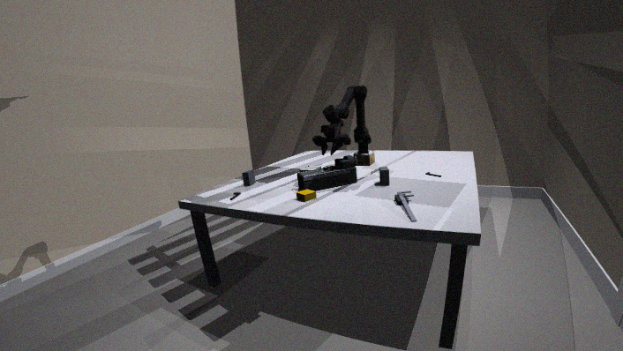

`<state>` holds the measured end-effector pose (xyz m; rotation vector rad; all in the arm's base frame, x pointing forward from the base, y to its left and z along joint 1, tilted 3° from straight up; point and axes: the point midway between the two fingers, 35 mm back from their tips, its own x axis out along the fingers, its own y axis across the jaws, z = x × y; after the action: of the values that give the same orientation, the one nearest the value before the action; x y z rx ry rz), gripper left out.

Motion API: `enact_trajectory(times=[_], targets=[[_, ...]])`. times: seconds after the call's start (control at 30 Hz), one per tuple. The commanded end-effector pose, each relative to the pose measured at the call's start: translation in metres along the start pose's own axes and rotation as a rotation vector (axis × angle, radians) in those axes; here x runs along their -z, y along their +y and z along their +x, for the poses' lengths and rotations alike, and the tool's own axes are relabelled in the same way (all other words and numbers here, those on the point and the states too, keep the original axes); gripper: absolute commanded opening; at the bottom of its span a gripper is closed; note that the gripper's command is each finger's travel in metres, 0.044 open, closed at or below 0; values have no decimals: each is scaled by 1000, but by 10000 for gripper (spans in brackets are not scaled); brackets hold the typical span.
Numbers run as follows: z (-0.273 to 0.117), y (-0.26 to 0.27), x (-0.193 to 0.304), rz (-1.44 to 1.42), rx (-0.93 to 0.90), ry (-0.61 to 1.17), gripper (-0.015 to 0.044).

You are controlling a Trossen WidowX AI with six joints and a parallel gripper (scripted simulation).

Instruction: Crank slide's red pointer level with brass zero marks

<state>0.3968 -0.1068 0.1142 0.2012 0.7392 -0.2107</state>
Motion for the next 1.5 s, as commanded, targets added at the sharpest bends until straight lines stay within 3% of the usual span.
enact_trajectory(times=[0.0, 0.13, 0.2, 0.77, 1.47], targets=[[0, 0, 0, 0, 1, 0, 315], [0, 0, 0, 0, 1, 0, 420], [0, 0, 0, 0, 1, 0, 440], [0, 0, 0, 0, 1, 0, 0], [0, 0, 0, 0, 1, 0, 0]])
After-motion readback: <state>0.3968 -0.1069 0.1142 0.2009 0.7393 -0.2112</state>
